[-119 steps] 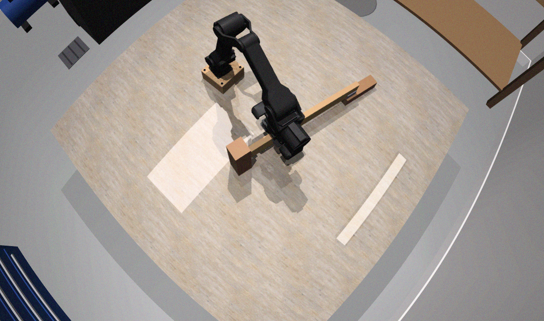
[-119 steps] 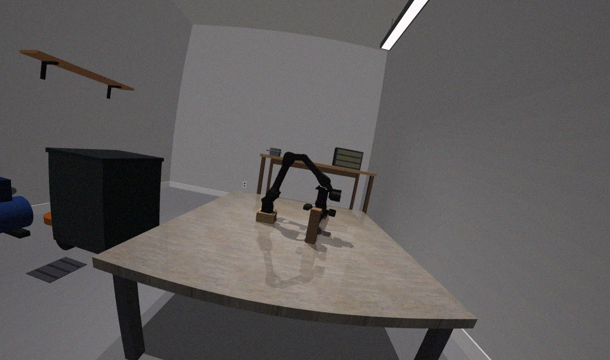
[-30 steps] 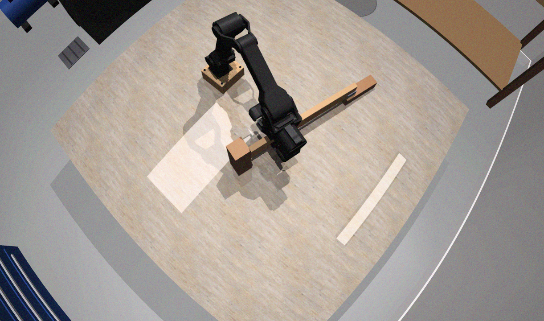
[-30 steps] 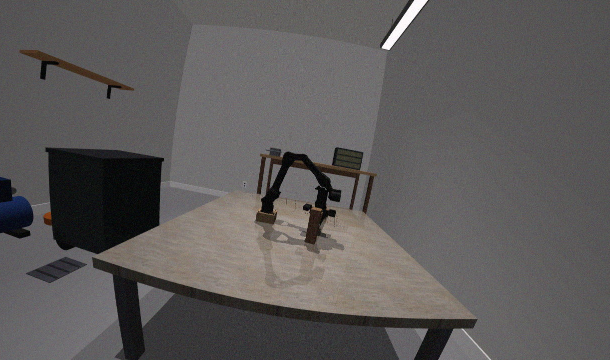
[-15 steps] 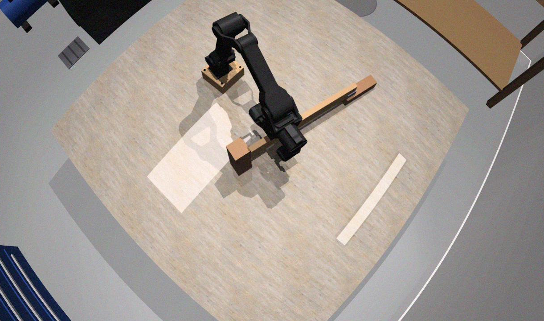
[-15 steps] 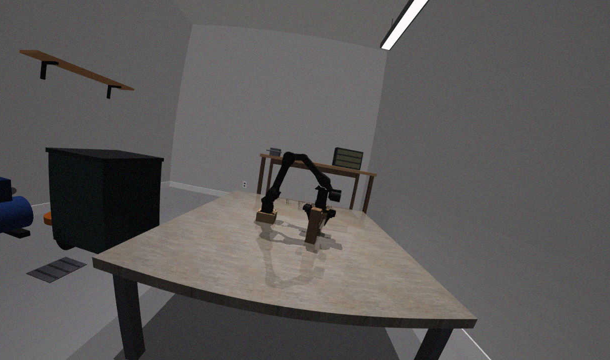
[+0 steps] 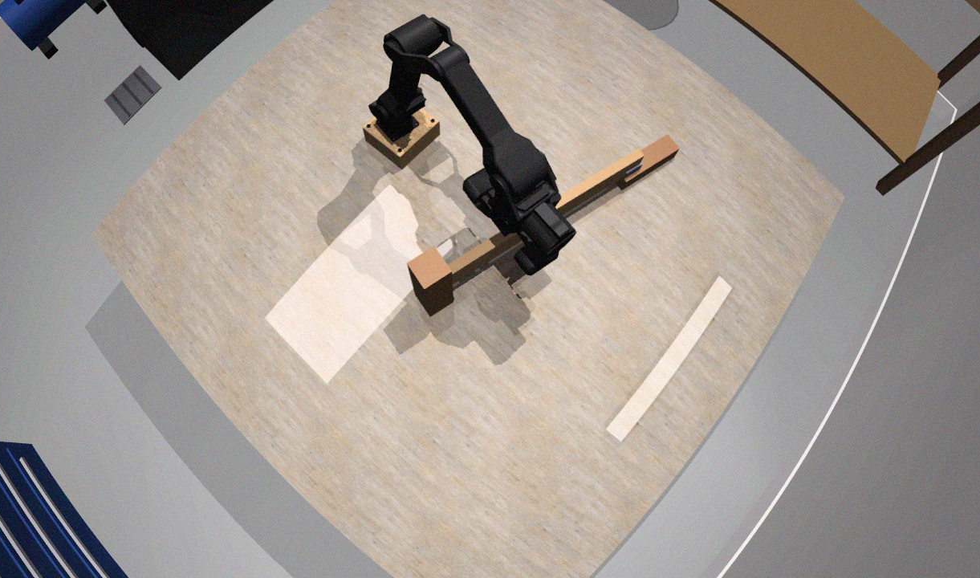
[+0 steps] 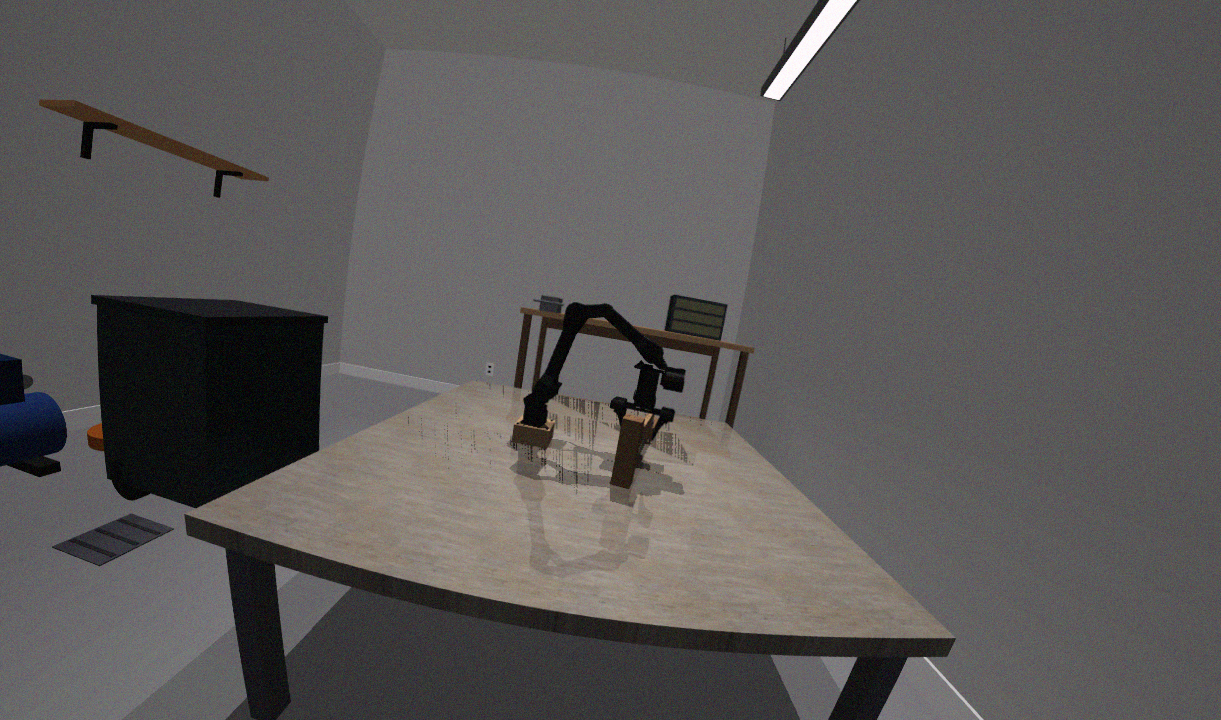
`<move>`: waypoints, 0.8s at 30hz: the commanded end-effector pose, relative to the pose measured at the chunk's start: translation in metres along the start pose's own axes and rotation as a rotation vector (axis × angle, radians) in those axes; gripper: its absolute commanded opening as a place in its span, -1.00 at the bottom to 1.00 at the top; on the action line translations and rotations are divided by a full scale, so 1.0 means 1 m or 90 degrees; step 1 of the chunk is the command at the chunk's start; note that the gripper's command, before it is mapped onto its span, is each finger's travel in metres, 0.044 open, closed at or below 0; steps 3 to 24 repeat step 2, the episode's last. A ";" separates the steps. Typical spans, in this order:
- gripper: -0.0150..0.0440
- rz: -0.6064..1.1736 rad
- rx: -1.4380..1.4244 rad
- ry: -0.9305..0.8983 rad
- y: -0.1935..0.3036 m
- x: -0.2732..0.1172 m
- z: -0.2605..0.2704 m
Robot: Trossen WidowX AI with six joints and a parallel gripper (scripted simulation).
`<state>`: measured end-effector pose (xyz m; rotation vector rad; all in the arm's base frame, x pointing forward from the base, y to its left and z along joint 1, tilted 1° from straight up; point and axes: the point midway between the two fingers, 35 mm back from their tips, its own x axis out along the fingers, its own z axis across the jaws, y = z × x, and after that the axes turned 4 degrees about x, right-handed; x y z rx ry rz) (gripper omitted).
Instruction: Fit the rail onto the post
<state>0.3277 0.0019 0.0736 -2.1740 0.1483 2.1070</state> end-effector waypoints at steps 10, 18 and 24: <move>1.00 0.001 0.004 0.002 0.000 -0.002 -0.001; 1.00 0.001 0.004 0.002 0.000 -0.002 -0.001; 1.00 0.001 0.004 0.002 0.000 -0.002 -0.001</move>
